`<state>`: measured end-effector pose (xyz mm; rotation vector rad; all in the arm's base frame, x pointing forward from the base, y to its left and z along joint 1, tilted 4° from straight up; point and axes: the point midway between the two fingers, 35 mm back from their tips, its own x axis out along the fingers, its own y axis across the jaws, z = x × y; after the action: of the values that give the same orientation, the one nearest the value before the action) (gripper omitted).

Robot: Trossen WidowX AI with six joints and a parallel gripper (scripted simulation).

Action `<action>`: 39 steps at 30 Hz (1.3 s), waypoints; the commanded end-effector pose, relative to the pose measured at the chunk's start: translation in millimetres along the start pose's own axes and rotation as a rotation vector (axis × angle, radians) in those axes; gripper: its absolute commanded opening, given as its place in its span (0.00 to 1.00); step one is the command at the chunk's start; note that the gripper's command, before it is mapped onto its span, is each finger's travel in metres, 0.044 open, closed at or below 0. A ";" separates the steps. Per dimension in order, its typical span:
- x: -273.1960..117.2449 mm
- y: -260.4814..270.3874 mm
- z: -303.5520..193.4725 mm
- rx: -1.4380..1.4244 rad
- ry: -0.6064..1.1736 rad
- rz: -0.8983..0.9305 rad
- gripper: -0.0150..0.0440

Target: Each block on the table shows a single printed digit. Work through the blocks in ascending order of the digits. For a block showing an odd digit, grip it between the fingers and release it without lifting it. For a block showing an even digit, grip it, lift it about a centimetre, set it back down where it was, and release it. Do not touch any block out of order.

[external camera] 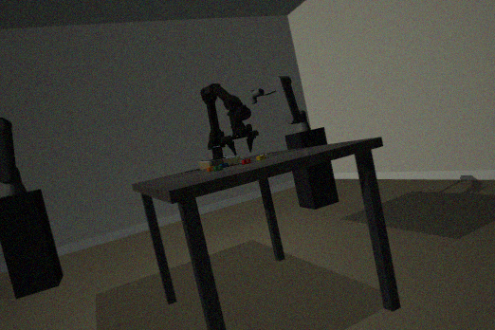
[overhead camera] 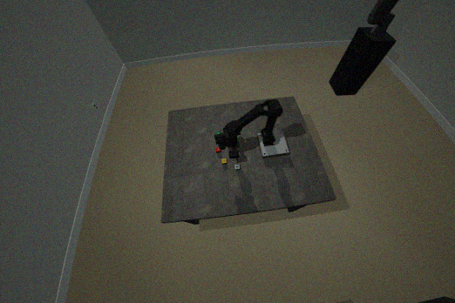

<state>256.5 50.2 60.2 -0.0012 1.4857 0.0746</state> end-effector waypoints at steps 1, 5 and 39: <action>9.4 -0.1 -2.7 0.003 0.010 0.001 0.93; 15.8 0.0 -2.6 0.003 0.010 0.001 0.93; 37.0 -0.1 -3.7 0.003 0.010 0.001 0.46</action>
<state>255.9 51.5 23.5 -0.0029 1.4961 0.0752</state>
